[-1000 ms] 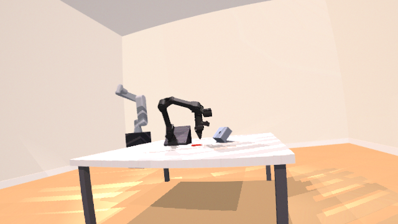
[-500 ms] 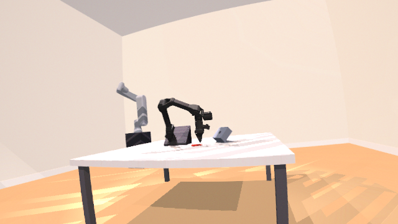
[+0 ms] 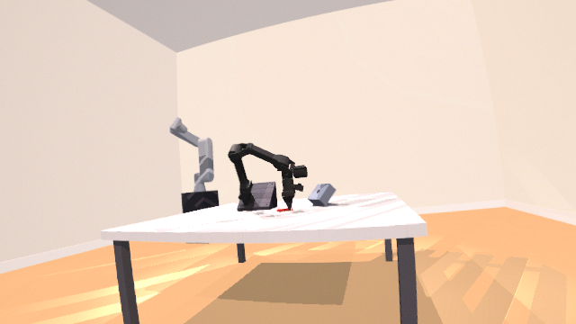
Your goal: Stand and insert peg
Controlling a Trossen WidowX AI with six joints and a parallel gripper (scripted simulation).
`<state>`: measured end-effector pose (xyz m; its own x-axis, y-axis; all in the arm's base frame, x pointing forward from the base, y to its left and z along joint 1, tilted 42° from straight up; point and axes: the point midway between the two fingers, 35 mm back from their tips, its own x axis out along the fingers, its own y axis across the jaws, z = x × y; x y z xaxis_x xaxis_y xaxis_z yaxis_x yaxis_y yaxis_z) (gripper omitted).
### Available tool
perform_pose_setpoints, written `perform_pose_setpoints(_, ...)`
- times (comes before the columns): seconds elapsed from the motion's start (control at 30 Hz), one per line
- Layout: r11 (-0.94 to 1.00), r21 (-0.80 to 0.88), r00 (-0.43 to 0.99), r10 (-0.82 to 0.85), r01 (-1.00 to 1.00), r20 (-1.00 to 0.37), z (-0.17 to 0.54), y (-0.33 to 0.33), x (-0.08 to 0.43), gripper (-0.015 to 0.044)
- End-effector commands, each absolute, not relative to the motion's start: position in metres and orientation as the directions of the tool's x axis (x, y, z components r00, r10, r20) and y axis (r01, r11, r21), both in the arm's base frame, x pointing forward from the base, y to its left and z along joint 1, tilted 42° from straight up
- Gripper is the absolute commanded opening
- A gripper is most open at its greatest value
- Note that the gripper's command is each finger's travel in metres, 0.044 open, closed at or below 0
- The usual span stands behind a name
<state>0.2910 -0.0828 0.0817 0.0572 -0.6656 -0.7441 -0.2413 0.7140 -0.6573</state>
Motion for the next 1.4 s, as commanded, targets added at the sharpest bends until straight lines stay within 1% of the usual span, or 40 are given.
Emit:
perform_pose_setpoints(0.0, 0.71, -0.658, 0.053, -0.668, -0.25, -0.742, 0.0793, -0.0843, 0.2894, 0.0309)
perform_pose_setpoints(0.23, 0.71, -0.658, 0.053, -0.668, -0.25, -0.742, 0.0793, -0.0843, 0.2894, 0.0125)
perform_pose_setpoints(0.27, 0.71, -0.658, 0.053, -0.668, -0.25, -0.742, 0.0793, -0.0843, 0.2894, 0.011)
perform_pose_setpoints(0.67, 0.71, -0.658, 0.053, -0.668, -0.25, -0.742, 0.0793, -0.0843, 0.2894, 0.011)
perform_pose_setpoints(0.97, 0.71, -0.658, 0.053, -0.668, -0.25, -0.742, 0.0793, -0.0843, 0.2894, 0.005)
perform_pose_setpoints(1.2, 0.711, -0.657, 0.058, -0.667, -0.249, -0.743, 0.0797, -0.0839, 0.2893, 0.0049)
perform_pose_setpoints(1.37, 0.713, -0.657, 0.092, -0.658, -0.246, -0.748, 0.0817, -0.0824, 0.288, 0.0049)
